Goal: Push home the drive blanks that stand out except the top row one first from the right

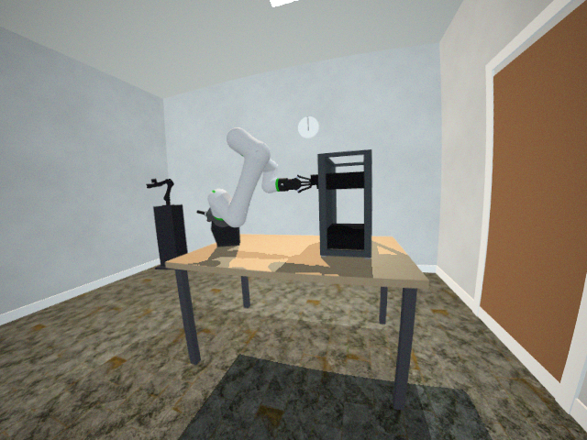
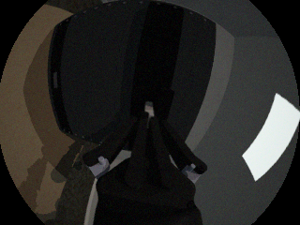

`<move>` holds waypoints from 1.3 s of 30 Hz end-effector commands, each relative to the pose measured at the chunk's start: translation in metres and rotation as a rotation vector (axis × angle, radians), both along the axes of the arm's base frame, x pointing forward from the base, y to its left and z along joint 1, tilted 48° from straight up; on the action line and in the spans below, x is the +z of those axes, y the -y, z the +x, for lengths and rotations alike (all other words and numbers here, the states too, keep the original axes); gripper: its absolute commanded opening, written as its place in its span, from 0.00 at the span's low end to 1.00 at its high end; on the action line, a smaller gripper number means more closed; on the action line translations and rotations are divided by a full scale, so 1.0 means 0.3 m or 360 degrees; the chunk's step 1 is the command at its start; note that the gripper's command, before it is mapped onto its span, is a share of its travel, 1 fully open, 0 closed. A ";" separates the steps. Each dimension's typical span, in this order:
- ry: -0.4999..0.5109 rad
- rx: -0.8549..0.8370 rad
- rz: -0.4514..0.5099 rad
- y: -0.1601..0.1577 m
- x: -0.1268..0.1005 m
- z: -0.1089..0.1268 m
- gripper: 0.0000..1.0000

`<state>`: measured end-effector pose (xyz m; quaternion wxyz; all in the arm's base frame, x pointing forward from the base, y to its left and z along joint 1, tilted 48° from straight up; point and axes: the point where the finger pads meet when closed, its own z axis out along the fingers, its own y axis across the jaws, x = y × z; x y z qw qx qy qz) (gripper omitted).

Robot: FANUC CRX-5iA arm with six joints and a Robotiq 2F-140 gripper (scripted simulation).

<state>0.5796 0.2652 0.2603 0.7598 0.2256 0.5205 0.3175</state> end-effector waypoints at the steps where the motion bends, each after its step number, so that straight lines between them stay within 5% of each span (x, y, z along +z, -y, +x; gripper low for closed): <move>1: 0.0000 0.0002 0.0001 -0.002 0.002 0.005 0.00; 39: 0.0000 0.0002 0.0001 -0.002 -0.008 -0.021 0.00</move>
